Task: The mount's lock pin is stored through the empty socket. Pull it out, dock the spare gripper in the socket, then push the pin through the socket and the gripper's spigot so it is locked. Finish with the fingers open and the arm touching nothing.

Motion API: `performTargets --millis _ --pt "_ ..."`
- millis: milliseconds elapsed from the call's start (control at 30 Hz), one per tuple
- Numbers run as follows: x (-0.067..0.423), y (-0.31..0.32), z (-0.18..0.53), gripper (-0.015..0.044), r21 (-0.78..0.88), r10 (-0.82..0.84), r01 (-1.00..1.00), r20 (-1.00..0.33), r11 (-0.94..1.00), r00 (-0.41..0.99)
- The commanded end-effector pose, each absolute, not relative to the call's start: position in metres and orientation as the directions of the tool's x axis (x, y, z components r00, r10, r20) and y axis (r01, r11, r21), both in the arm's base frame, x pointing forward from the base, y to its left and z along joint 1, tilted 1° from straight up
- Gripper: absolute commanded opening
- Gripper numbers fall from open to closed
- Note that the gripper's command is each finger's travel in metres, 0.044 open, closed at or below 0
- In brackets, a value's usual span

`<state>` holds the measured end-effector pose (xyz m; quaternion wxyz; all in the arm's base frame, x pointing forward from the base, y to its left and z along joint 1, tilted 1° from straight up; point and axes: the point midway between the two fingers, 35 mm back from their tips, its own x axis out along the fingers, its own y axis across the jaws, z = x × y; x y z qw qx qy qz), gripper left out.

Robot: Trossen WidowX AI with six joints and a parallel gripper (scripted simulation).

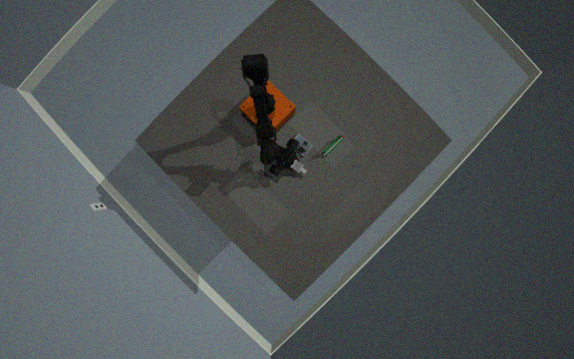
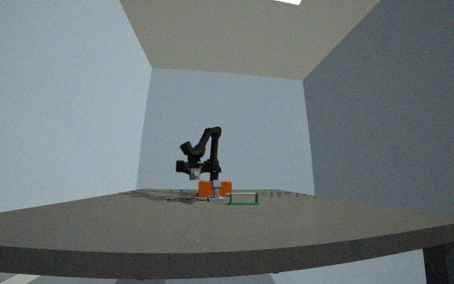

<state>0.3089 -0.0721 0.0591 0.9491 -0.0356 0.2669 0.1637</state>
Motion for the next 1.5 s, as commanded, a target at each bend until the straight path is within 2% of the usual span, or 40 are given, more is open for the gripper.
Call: performTargets --millis 0,433,1467 --pt "0.312 -0.074 0.070 0.0000 0.002 0.285 -0.329 -0.504 0.944 0.815" --pt "0.310 -0.071 0.062 0.0000 0.031 0.292 -0.327 -0.530 0.945 0.796" --pt "0.321 -0.032 0.060 0.0000 0.202 0.304 -0.244 -0.792 0.949 0.530"
